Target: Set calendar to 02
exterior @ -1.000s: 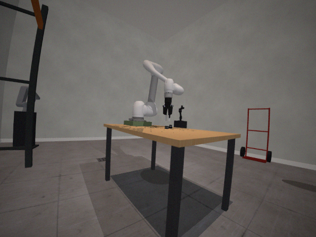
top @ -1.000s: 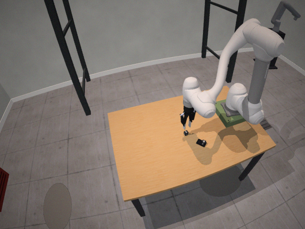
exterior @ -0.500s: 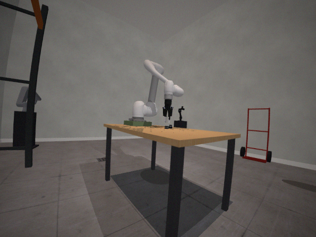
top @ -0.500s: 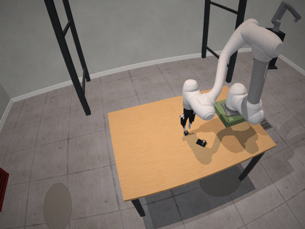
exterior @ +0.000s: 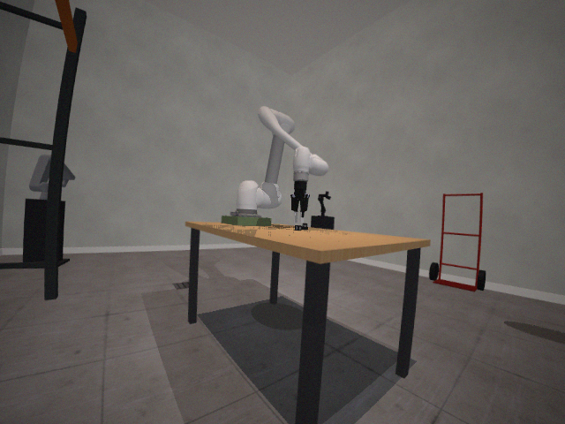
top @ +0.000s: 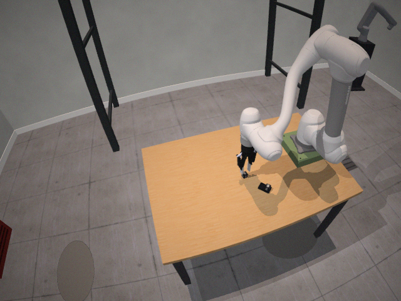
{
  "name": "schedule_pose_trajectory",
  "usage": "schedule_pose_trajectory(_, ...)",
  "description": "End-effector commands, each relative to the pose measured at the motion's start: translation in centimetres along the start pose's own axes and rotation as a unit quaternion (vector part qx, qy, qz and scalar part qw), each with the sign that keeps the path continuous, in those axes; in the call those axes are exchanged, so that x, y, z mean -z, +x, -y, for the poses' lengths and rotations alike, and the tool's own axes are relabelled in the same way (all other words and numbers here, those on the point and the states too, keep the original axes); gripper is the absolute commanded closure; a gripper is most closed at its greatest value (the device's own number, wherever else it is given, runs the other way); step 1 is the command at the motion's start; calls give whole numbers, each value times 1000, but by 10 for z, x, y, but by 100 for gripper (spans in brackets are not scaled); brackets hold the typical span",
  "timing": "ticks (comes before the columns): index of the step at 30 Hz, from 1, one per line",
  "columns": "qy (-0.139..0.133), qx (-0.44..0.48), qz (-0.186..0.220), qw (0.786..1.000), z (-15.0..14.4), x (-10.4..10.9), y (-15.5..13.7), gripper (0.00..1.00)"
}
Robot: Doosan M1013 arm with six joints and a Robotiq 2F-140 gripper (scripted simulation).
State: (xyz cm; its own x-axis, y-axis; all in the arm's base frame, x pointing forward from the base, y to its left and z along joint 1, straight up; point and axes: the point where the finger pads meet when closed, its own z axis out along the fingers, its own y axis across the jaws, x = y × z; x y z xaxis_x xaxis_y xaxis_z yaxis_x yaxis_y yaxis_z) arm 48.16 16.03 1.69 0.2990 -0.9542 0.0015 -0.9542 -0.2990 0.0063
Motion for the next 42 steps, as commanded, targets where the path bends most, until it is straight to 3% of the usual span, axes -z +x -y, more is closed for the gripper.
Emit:
schedule_pose_trajectory(1, 0, 0, 0, 1000, 0, -2, 0, 65)
schedule_pose_trajectory(42, 0, 0, 0, 1000, 0, -8, 0, 65)
